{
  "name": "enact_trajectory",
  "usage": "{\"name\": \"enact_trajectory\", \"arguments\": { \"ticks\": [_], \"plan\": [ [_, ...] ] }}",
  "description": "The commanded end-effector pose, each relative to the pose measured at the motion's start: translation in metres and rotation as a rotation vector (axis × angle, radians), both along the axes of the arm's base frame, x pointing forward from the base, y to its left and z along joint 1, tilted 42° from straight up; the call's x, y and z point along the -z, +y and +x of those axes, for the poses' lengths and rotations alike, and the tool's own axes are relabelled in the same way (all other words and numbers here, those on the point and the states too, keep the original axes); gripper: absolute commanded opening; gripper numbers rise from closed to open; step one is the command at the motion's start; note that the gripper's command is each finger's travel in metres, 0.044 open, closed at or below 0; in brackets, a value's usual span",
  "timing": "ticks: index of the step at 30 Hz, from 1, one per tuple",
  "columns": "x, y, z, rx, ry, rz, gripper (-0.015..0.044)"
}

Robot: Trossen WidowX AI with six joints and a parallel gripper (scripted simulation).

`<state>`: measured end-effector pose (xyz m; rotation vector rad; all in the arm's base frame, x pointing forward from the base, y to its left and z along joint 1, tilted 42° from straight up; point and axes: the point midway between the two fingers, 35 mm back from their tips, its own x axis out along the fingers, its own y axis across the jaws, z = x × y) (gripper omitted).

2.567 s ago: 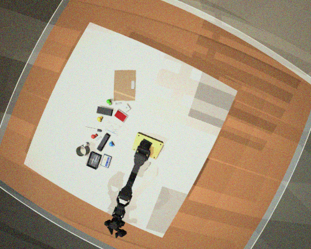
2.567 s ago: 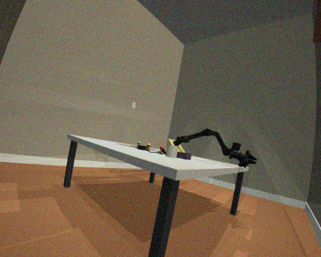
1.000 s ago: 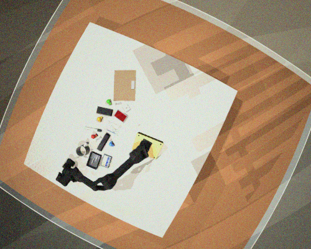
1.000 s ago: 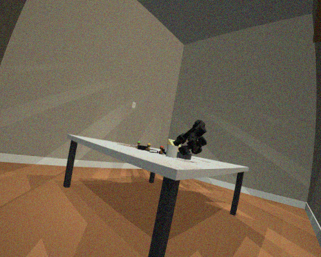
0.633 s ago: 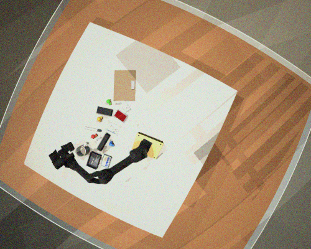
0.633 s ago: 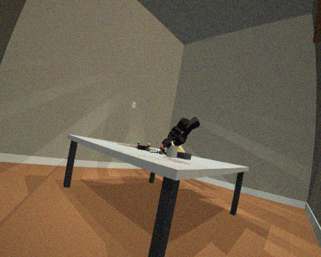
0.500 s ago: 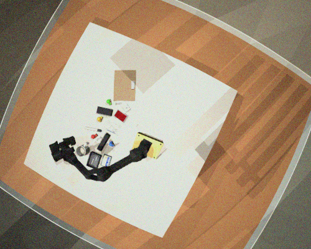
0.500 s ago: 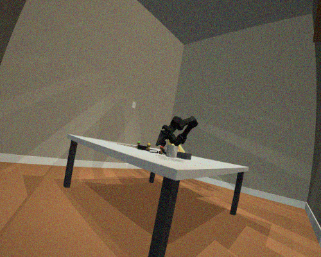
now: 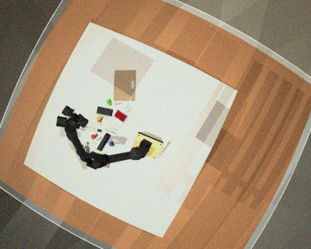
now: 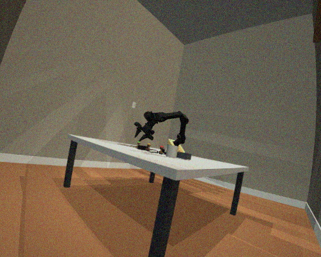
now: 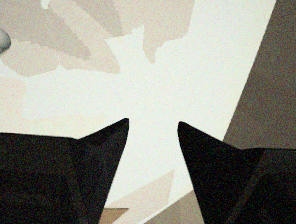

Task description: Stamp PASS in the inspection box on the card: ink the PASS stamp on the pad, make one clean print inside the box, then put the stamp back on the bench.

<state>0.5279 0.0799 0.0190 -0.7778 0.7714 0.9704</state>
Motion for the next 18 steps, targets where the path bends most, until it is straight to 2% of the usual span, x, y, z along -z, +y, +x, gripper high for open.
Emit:
{"name": "enact_trajectory", "arguments": {
  "ticks": [1,11,18],
  "plan": [
    [0.038,-0.054,-0.029,0.217,0.272,0.094,0.0219],
    [0.095,-0.155,-0.134,0.811,0.984,0.383,0.0219],
    [0.099,-0.163,-0.144,0.856,1.04,0.408,0.0219]
  ]
}}
